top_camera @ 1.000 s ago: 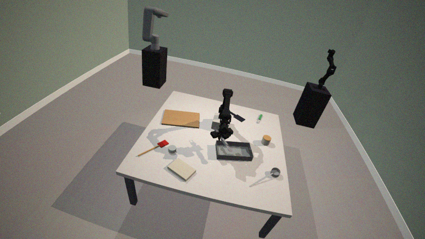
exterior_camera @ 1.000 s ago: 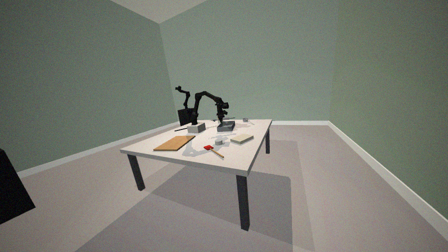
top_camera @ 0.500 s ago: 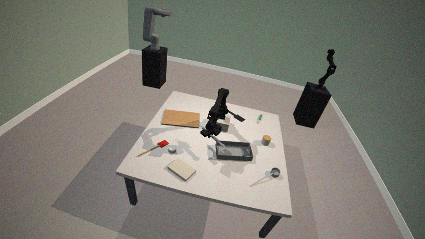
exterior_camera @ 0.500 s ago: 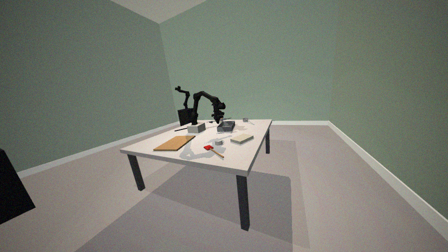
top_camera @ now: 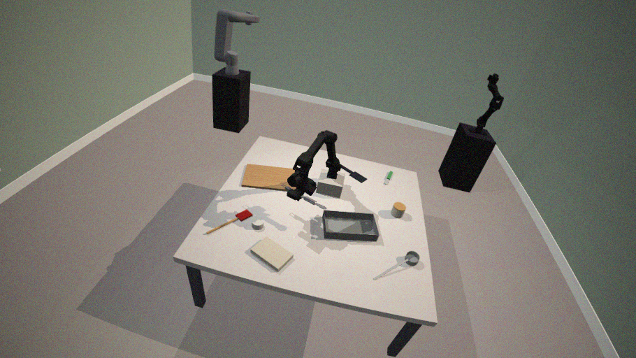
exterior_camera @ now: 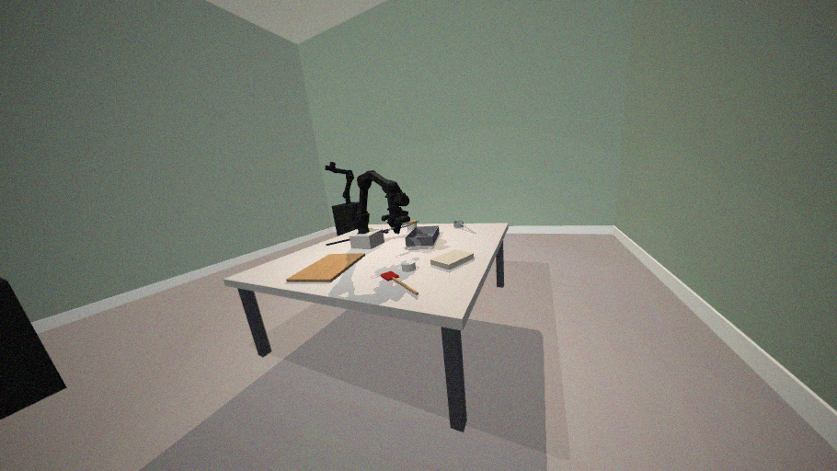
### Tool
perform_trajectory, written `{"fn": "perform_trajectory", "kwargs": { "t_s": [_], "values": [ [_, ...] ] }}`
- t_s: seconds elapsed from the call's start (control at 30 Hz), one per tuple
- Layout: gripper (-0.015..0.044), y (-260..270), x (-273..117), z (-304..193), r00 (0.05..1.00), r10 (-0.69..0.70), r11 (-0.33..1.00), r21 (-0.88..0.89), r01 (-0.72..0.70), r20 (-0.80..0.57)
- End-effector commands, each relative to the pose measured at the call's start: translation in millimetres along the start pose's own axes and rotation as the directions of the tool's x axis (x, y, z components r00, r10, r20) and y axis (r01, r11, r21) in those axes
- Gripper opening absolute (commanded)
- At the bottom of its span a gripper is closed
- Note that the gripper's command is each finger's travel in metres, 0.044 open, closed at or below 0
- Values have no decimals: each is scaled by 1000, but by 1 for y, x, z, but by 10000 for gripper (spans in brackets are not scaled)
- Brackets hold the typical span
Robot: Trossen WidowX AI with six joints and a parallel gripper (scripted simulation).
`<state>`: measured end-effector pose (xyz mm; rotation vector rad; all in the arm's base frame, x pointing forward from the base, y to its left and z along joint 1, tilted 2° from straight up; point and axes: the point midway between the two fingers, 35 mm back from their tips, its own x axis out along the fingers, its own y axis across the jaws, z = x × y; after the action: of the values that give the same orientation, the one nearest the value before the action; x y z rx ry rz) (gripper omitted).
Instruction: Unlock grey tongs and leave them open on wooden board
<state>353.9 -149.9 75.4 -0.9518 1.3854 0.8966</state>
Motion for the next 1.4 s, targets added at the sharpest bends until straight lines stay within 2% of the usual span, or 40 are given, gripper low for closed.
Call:
{"fn": "perform_trajectory", "kwargs": {
  "t_s": [0.0,0.13,0.3,0.5,0.7,1.0,1.37],
  "values": [
    [-150,-3,-5,-23,1000,-8,997,-72,8,-6],
    [-150,-3,-6,-38,1000,-8,993,-120,7,-8],
    [-150,-3,-6,-40,1000,-8,995,-99,7,-8],
    [-150,-2,-7,-54,1000,-8,994,108,9,-9],
    [-150,-1,-7,-71,1000,-10,935,354,13,-9],
    [-150,3,-7,-96,1000,-10,738,675,15,-10],
    [-150,10,-7,-126,1000,-9,359,933,14,-12]
  ]
}}
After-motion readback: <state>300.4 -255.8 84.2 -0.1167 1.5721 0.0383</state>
